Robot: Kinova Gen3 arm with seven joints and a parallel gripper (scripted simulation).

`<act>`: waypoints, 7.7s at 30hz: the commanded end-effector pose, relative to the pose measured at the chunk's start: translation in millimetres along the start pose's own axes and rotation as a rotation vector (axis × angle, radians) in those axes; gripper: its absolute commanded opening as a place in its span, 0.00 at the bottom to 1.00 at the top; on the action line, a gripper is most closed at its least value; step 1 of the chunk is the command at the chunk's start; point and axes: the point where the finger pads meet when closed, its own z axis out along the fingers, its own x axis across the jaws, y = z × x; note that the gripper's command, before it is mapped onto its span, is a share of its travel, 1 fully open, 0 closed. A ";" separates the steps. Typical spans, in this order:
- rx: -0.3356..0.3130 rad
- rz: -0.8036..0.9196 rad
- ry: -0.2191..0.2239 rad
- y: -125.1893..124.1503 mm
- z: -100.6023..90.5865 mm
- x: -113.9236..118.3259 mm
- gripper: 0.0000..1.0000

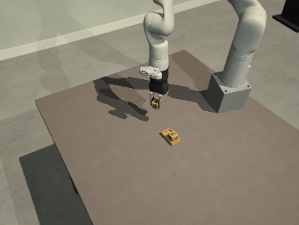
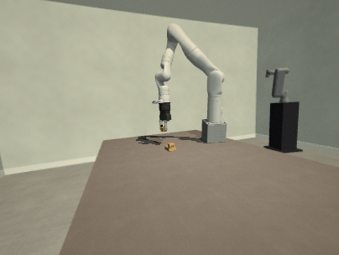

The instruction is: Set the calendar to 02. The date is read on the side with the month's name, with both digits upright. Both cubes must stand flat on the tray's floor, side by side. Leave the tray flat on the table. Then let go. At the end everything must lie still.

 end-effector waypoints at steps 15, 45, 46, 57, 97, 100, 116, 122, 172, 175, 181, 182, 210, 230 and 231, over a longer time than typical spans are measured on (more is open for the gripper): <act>-0.008 0.414 -0.003 4.2 -1.3 1.5 0.60; -0.006 0.541 0.000 4.6 8.7 3.5 0.60; -0.006 0.541 0.000 4.7 11.4 3.4 0.60; 0.004 0.538 -0.004 0.6 43.4 2.1 0.60; 0.006 0.541 0.001 -0.2 93.8 5.1 0.60; 0.006 0.541 0.001 -0.2 93.8 5.1 0.60; 0.006 0.541 0.001 -0.2 93.8 5.1 0.60; 0.006 0.541 0.001 -0.2 93.8 5.2 0.60; 0.006 0.555 0.001 1.9 93.9 7.4 0.60; 0.006 0.555 0.001 2.1 93.8 7.6 0.60; 0.006 0.556 0.001 2.2 93.8 7.7 0.60; 0.006 0.556 0.001 2.2 93.8 7.7 0.60; 0.005 0.556 0.000 2.6 96.8 7.2 0.60; 0.006 0.556 0.001 2.2 97.8 7.6 0.60; 0.006 0.556 0.001 2.2 97.8 7.6 0.60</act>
